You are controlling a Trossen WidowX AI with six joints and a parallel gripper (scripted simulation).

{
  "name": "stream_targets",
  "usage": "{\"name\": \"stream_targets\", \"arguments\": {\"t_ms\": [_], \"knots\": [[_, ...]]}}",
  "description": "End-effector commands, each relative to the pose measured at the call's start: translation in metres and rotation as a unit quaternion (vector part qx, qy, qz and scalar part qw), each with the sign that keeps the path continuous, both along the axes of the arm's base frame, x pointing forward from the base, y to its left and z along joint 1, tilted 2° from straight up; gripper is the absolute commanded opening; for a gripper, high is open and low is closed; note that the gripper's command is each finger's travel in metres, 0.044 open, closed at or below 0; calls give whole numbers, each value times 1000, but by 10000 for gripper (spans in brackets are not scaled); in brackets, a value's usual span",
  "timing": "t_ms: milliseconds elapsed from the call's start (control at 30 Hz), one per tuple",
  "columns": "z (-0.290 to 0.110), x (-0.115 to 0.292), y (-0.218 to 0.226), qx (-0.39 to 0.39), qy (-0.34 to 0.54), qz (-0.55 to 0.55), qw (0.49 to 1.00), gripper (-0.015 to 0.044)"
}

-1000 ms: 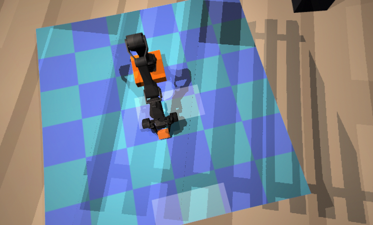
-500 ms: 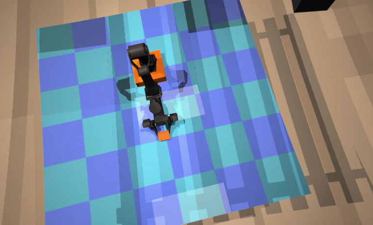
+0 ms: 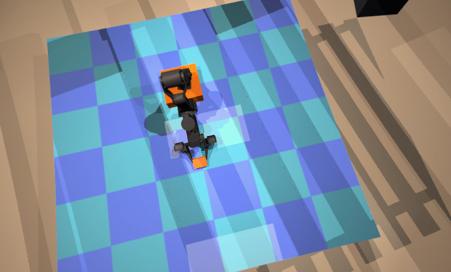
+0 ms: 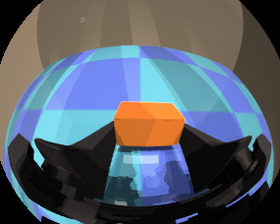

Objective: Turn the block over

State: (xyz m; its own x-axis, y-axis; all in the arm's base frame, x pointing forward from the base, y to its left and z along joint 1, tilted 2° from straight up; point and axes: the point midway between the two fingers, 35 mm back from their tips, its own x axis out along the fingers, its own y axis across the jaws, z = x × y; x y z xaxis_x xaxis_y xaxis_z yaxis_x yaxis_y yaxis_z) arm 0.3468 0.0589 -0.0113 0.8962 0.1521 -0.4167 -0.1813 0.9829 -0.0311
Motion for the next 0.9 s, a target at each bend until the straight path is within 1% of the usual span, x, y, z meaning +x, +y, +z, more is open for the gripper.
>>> {"name": "stream_targets", "arguments": {"t_ms": [0, 533, 867], "knots": [[3, -2, 0, 1, -13, 3, 1000, 0], [6, -2, 0, 2, -19, 3, 1000, 0], [6, -2, 0, 2, -19, 3, 1000, 263]]}}
